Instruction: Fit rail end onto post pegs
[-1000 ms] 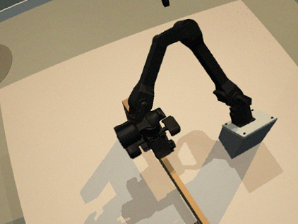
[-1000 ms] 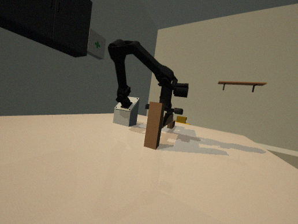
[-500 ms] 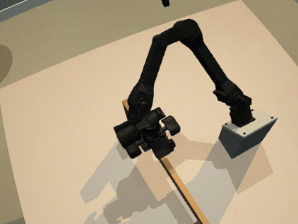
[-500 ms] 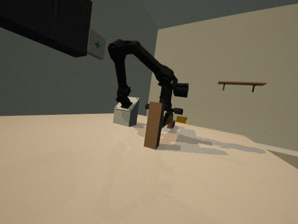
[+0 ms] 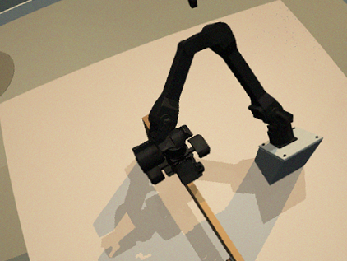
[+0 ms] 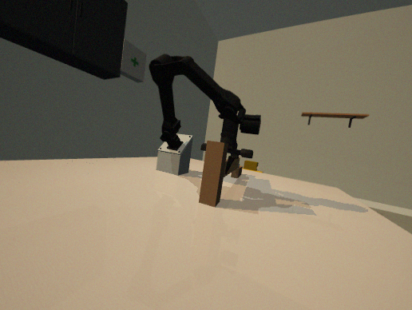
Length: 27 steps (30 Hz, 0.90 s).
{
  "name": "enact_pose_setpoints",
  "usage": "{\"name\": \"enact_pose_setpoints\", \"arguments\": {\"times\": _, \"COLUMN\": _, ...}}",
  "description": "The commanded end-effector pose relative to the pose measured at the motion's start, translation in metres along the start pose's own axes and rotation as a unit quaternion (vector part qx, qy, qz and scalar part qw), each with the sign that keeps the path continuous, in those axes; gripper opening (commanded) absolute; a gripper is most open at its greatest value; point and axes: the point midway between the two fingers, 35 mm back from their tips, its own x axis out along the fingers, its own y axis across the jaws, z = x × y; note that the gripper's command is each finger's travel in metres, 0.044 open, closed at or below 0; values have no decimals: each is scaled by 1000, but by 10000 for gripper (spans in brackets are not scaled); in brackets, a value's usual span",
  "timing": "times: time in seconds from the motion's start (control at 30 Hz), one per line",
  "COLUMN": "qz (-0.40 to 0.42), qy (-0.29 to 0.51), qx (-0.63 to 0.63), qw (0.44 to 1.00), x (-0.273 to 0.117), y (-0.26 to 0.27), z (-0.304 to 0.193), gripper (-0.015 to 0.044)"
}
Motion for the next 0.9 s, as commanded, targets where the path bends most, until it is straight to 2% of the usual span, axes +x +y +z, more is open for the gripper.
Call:
{"name": "enact_pose_setpoints", "arguments": {"times": 0.0, "qz": -3, "qy": 5, "qx": 1, "qw": 1000, "x": -2, "y": -1, "z": 0, "gripper": 0}}
{"name": "enact_pose_setpoints", "arguments": {"times": 0.87, "qz": -3, "qy": 5, "qx": 1, "qw": 1000, "x": 2, "y": -1, "z": 3, "gripper": 0}}
